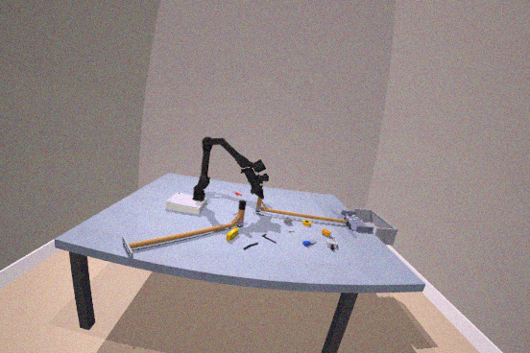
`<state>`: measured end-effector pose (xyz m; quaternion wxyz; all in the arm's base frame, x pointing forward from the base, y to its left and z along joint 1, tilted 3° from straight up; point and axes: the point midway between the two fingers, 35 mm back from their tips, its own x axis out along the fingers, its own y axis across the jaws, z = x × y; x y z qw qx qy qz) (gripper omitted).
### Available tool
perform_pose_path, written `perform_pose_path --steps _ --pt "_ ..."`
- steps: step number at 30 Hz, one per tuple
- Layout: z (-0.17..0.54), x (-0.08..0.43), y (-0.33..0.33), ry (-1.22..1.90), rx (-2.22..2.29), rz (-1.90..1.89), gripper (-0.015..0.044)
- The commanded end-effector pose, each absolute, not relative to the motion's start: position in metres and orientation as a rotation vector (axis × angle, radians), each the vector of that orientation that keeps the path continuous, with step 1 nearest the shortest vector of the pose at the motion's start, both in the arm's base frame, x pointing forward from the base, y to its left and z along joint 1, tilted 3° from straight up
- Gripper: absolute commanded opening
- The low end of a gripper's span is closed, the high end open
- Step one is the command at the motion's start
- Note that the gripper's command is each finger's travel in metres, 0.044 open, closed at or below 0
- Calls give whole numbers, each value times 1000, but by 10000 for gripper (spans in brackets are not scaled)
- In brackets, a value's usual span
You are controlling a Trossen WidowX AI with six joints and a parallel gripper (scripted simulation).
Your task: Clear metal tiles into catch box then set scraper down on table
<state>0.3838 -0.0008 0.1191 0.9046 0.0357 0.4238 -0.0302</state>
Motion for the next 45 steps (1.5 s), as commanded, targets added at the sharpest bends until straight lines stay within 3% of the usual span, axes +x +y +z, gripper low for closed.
perform_pose_path --steps 1,31,45 --pt "124 378 -2 854 77 -69 0" --pt "109 331 -1 852 78 -70 0" --pt "107 334 0 871 74 -64 368"
